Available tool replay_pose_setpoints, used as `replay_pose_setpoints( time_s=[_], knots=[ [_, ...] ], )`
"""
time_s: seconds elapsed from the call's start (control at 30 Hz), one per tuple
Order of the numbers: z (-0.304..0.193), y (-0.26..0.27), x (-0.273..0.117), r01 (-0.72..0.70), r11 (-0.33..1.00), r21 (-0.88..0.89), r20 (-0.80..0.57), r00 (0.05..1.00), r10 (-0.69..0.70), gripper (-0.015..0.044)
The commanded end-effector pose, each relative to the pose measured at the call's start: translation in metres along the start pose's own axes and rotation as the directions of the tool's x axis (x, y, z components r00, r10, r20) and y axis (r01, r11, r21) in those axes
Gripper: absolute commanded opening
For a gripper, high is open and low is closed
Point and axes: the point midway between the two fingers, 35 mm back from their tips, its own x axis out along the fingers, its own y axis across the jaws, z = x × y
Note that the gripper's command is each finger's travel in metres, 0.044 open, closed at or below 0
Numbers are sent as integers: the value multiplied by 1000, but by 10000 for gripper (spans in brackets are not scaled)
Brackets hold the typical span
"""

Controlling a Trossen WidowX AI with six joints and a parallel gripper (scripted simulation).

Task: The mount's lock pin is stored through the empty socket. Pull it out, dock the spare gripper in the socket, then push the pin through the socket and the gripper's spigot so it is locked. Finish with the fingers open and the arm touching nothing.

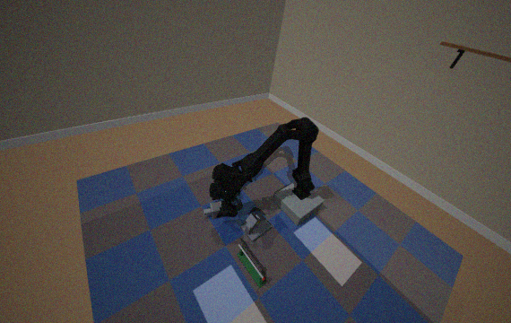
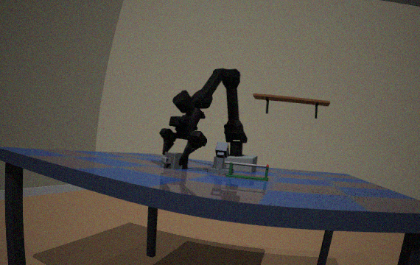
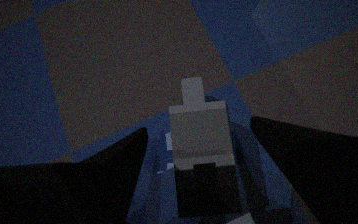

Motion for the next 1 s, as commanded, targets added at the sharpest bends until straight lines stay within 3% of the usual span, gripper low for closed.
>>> replay_pose_setpoints(
  time_s=[0.0,0.57,0.9,0.97],
  knots=[
    [-7,1,7,-4,1000,-4,-8,1000,4,440],
    [-19,0,23,-4,1000,-5,-8,1000,4,440],
    [-19,0,23,-4,1000,-5,-8,1000,4,177],
    [-19,0,23,-4,1000,-5,-8,1000,4,164]
  ],
)
